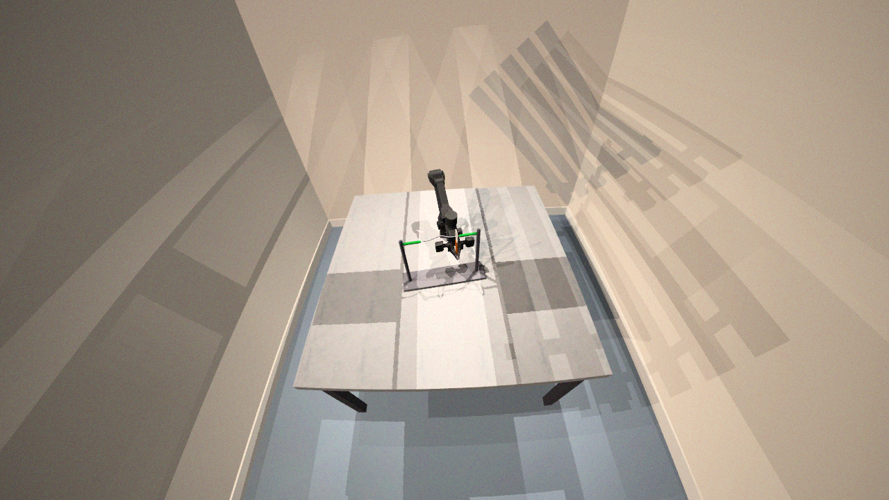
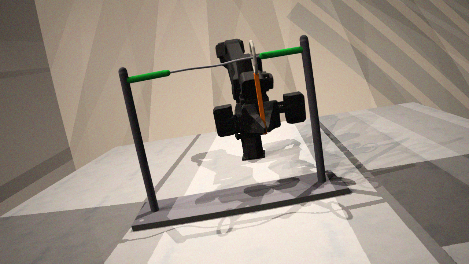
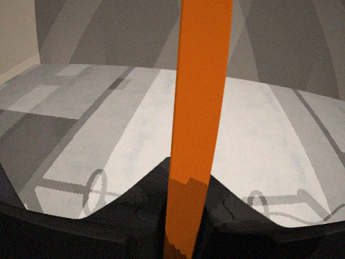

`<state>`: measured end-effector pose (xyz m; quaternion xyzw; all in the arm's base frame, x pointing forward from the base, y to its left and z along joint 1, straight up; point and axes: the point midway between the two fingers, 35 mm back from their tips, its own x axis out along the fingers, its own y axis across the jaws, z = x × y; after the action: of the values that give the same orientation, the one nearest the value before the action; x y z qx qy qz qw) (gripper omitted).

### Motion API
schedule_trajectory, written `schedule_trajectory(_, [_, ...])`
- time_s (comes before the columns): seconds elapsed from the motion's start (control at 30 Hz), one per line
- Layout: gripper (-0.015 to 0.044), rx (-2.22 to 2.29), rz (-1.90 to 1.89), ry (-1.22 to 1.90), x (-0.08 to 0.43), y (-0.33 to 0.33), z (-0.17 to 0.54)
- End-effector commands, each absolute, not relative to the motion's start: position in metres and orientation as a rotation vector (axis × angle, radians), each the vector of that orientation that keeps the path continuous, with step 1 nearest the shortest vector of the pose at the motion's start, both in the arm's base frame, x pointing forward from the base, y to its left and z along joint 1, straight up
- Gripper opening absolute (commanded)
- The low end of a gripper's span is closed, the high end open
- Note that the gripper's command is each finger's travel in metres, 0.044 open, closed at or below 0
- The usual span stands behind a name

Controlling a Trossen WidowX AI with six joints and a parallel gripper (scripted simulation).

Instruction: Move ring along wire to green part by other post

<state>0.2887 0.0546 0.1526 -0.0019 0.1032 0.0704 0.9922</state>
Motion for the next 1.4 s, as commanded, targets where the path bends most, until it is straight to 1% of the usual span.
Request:
schedule_trajectory(0.0, [-0.0150, -0.009, 0.153, 0.206, 0.288, 0.059, 0.152])
schedule_trajectory(0.9, [-0.0150, -0.006, 0.167, 0.202, 0.285, 0.085, 0.152])
schedule_trajectory(1.37, [-0.0150, -0.006, 0.168, 0.202, 0.285, 0.086, 0.133])
